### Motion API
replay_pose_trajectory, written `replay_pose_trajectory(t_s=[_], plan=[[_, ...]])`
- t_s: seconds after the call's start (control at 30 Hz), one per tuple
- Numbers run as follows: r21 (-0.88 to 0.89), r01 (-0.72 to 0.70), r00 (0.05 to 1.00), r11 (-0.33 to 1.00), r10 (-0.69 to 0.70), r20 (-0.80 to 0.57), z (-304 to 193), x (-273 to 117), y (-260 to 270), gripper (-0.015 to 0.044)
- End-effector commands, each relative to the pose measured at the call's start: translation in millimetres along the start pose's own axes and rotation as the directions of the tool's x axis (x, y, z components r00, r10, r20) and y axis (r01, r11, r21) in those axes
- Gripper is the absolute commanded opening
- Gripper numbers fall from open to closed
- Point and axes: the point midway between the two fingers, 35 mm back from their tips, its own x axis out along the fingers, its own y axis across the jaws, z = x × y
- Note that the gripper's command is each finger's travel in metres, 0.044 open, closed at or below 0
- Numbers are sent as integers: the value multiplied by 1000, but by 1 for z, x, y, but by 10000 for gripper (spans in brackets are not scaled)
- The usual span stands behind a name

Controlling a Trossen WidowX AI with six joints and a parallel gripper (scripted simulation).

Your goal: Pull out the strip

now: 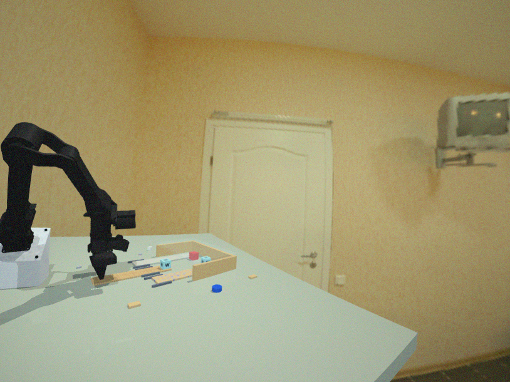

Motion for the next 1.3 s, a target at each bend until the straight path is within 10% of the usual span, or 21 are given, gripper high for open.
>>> replay_pose_trajectory(t_s=[0.0, 1.27], plan=[[-11, 1, 999, 1000, -2, -37, -15, 6, 1, 0], [-9, -3, 1000, 1000, 2, -30, -2, -35, 1, 0]])
